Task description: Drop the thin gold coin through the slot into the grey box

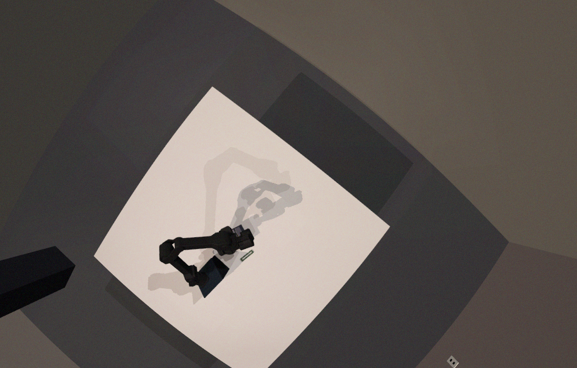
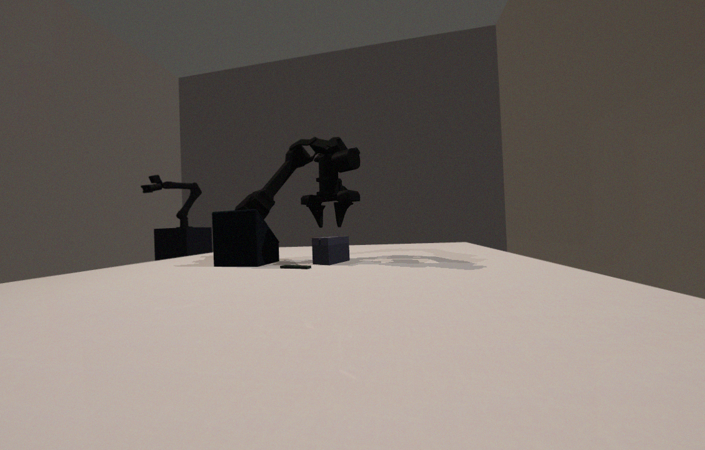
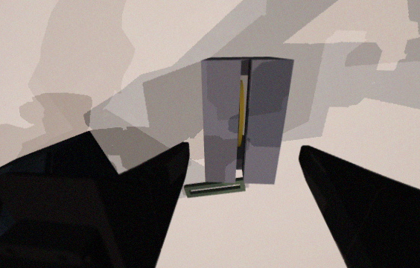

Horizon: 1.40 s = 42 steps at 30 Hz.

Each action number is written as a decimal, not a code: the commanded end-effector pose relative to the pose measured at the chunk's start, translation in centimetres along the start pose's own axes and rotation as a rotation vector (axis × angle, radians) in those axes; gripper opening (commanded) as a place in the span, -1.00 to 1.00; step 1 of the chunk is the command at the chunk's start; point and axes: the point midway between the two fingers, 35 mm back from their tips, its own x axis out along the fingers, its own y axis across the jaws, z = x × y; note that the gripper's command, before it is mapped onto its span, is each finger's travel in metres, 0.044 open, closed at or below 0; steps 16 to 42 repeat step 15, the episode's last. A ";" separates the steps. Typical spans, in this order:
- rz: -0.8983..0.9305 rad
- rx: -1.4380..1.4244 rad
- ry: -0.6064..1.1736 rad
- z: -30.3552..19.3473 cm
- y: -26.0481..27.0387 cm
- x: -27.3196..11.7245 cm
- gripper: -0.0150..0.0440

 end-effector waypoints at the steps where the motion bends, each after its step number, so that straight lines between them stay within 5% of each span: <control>1: -0.003 -0.005 0.003 0.0 0.0 -2.3 0.94; 42: 0.002 -0.001 -0.001 0.0 0.3 -4.4 1.00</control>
